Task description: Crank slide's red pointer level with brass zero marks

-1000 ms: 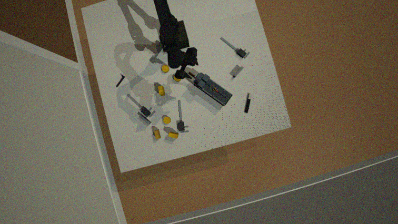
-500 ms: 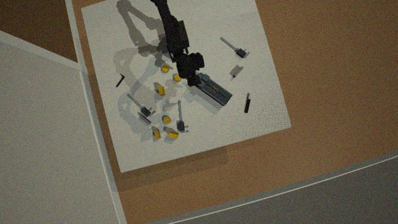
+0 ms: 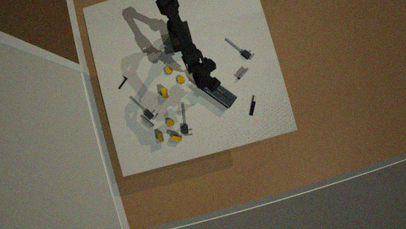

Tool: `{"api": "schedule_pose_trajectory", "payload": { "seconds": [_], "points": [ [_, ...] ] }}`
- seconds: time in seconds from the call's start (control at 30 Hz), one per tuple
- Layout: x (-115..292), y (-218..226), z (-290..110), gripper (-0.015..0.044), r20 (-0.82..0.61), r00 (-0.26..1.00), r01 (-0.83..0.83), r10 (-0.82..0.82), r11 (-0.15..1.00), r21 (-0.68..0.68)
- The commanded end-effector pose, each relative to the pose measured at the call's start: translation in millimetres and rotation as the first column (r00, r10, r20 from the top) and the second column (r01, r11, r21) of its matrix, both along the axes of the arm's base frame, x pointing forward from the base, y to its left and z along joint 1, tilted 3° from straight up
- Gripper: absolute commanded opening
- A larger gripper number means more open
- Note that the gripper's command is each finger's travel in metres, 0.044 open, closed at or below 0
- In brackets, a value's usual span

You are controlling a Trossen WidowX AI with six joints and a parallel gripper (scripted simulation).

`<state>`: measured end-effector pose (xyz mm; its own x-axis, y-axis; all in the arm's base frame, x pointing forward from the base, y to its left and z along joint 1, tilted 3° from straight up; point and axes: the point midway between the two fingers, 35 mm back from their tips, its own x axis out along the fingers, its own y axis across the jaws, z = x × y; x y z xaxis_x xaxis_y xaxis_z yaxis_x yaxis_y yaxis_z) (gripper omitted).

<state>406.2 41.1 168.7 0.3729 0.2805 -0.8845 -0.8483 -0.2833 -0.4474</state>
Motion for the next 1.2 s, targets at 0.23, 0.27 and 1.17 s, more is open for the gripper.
{"api": "schedule_pose_trajectory", "payload": {
  "seconds": [0.23, 0.27, 1.17],
  "points": [
    [26, 19, -6, 0.044, -0.018, 0.938, -0.342, 0.345, 0.921, -0.188],
    [28, 21, -6, 0.044, -0.023, 0.926, -0.373, 0.377, 0.905, -0.204],
    [54, 62, -55, 0.044, -0.234, 0.322, -0.903, 0.917, 0.224, -0.367]
  ]
}}
